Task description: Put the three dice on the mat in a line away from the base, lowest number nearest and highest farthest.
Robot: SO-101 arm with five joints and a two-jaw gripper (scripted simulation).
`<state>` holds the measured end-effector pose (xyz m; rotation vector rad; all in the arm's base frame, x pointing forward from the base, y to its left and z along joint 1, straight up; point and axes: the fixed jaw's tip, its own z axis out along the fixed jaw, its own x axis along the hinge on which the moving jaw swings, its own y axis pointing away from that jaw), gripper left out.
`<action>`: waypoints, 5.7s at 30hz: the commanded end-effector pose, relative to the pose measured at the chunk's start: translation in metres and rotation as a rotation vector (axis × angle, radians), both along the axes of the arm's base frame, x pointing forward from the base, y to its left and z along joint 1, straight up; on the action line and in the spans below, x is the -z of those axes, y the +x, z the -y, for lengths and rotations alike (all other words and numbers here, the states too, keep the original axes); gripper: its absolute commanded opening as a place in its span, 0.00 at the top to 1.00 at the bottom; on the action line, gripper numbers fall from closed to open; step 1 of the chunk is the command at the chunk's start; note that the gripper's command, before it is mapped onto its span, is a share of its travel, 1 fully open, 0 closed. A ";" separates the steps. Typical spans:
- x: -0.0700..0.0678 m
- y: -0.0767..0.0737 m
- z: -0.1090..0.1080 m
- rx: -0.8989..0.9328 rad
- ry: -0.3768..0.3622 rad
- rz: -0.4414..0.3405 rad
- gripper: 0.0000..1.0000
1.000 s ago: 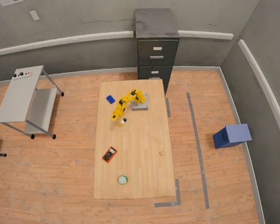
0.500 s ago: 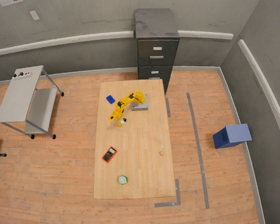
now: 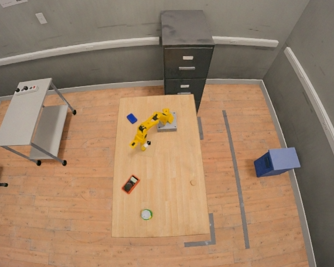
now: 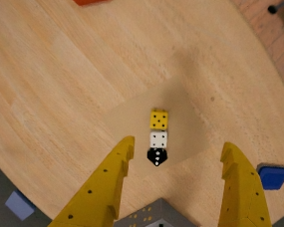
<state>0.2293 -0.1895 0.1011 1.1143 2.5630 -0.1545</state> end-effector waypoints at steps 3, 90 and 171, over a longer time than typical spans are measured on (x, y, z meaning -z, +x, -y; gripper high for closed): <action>0.032 -0.001 -0.005 0.000 0.087 -0.095 0.69; 0.135 -0.014 -0.022 -0.012 0.250 -0.290 0.69; 0.142 -0.022 -0.014 -0.012 0.251 -0.289 1.00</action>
